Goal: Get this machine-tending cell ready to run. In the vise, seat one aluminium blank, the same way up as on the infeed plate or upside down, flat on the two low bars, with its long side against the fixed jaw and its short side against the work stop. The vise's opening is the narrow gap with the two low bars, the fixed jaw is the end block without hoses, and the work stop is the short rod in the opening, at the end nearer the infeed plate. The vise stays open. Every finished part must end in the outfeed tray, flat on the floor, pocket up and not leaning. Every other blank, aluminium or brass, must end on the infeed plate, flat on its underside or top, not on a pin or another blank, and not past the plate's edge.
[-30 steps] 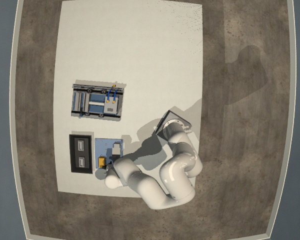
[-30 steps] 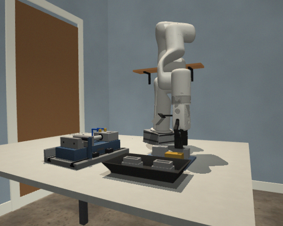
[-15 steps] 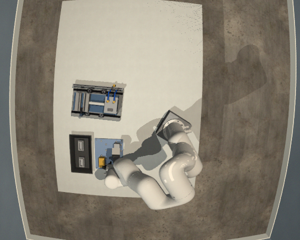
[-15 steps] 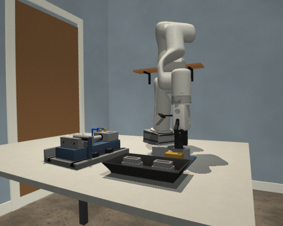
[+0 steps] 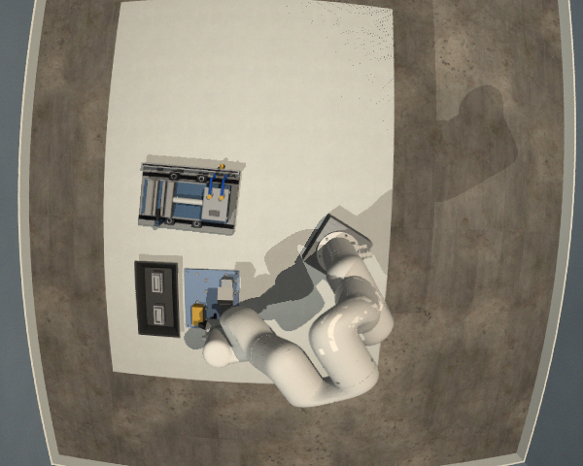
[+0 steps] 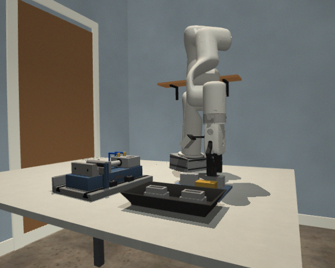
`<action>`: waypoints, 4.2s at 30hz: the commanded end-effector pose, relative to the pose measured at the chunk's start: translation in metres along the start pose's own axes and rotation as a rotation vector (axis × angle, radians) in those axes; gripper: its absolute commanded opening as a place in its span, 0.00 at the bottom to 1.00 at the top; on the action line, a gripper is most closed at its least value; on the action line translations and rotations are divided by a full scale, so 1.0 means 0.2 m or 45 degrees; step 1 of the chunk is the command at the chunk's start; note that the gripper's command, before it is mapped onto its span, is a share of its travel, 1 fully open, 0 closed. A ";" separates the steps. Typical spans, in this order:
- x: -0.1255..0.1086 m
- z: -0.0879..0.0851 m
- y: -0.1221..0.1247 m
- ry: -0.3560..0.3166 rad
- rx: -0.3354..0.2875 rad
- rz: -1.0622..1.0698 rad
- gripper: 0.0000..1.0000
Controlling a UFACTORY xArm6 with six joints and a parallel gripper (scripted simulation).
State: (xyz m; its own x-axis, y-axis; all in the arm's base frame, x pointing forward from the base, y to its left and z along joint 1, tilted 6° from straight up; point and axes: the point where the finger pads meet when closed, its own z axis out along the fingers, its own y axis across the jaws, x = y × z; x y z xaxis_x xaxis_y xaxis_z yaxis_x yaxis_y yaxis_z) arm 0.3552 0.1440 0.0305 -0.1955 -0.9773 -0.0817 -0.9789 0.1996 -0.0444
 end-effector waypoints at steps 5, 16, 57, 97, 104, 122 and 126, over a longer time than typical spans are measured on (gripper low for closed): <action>0.00 0.00 -0.01 -0.002 0.004 0.000 0.69; 0.00 0.01 -0.01 -0.002 0.004 0.000 0.69; 0.00 0.08 -0.01 -0.002 0.004 0.000 0.69; 0.00 0.08 -0.01 -0.002 0.004 0.000 0.00; 0.00 0.08 -0.01 -0.002 0.004 0.000 0.00; 0.00 0.08 -0.01 -0.002 0.004 0.000 0.00; 0.00 0.07 -0.01 -0.002 0.004 0.000 0.00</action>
State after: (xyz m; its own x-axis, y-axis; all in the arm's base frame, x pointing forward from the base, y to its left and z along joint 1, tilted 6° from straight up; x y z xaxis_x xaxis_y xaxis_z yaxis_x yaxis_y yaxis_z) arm 0.3558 0.1450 0.0141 -0.1956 -0.9773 -0.0811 -0.9789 0.1996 -0.0435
